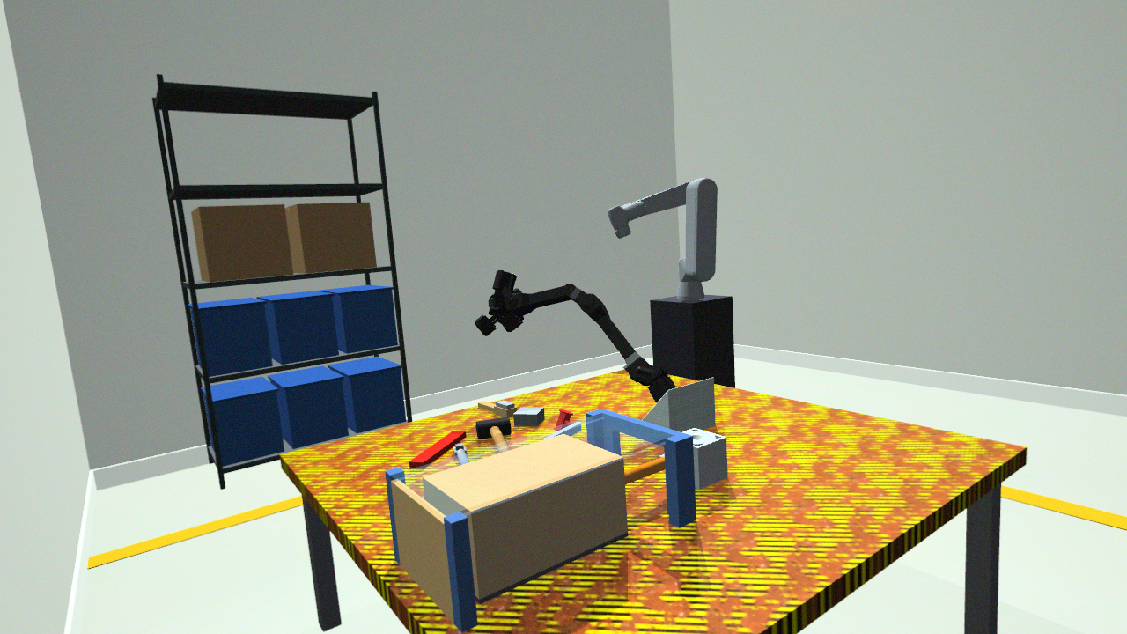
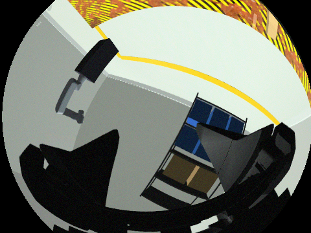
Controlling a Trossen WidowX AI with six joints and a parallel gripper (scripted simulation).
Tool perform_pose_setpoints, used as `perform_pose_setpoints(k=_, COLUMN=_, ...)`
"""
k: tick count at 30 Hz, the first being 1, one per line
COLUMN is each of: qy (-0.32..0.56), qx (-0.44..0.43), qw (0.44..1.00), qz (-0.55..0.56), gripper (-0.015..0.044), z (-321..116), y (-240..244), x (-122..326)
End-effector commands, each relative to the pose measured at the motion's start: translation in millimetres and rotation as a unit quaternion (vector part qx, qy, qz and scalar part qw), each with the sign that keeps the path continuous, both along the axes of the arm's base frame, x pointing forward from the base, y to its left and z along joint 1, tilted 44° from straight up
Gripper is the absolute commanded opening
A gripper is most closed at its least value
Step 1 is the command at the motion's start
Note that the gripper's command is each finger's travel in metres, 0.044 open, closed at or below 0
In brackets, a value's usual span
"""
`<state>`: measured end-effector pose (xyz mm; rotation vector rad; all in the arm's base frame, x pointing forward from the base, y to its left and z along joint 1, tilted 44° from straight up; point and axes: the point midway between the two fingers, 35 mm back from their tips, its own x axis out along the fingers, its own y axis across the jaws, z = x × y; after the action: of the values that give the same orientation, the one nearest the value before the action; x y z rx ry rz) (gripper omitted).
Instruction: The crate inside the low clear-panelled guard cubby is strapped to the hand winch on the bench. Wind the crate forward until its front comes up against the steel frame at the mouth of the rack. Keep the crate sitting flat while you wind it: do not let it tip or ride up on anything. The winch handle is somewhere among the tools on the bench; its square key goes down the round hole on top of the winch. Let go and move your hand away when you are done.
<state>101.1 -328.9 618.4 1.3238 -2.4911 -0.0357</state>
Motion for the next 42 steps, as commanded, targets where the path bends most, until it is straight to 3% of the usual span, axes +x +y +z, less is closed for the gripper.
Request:
perform_pose_setpoints(k=1, qy=0.007, qx=0.006, qw=1.0, qz=0.001, gripper=0.0426, z=-1, y=-1, x=2)
perform_pose_setpoints(k=5, qy=0.162, qx=0.111, qw=0.98, qz=0.028, gripper=0.044, z=-34, y=-11, x=49)
perform_pose_setpoints(k=9, qy=0.342, qx=0.207, qw=0.915, qz=0.061, gripper=0.044, z=-78, y=-13, x=100)
perform_pose_setpoints(k=16, qy=0.621, qx=0.294, qw=0.717, qz=0.114, gripper=0.044, z=-168, y=12, x=176)
perform_pose_setpoints(k=21, qy=0.782, qx=0.3, qw=0.529, qz=0.136, gripper=0.044, z=-234, y=45, x=212)
perform_pose_setpoints(k=29, qy=0.955, qx=0.223, qw=0.143, qz=0.133, gripper=0.044, z=-339, y=109, x=235)
perform_pose_setpoints(k=36, qy=0.972, qx=0.091, qw=-0.194, qz=0.098, gripper=0.044, z=-419, y=168, x=218)
perform_pose_setpoints(k=42, qy=0.886, qx=-0.047, qw=-0.459, qz=0.051, gripper=0.044, z=-474, y=213, x=179)
